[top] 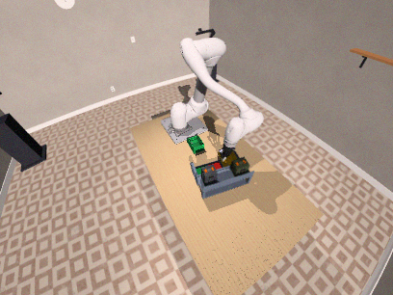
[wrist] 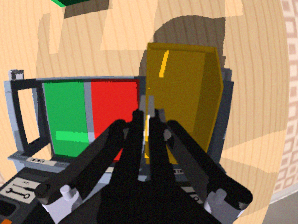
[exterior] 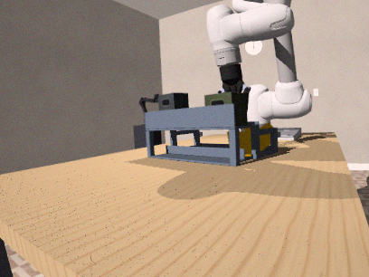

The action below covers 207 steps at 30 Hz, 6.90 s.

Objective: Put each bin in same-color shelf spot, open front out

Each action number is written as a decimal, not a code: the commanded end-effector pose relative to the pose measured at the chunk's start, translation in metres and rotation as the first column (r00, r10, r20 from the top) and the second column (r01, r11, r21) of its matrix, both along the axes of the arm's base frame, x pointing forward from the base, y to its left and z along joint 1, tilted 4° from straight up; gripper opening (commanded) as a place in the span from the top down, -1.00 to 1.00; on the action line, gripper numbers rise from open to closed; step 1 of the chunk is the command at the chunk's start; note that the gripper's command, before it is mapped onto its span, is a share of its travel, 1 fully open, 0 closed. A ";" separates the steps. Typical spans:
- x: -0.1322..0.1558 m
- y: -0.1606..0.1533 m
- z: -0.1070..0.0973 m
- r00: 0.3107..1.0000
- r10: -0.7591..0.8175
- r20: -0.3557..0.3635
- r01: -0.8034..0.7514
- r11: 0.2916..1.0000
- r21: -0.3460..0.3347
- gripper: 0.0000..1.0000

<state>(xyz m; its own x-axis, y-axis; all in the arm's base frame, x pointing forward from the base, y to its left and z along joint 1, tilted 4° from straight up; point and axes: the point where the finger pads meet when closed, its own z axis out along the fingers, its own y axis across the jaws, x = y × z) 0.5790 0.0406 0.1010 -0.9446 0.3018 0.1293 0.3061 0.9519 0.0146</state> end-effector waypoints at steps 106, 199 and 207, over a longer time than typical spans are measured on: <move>0.005 0.000 -0.002 0.999 -0.001 0.042 0.001 1.000 -0.014 0.80; 0.003 0.000 -0.001 0.999 -0.001 0.040 0.002 1.000 -0.013 0.69; 0.003 0.000 0.002 0.999 -0.001 0.040 0.002 1.000 -0.013 0.69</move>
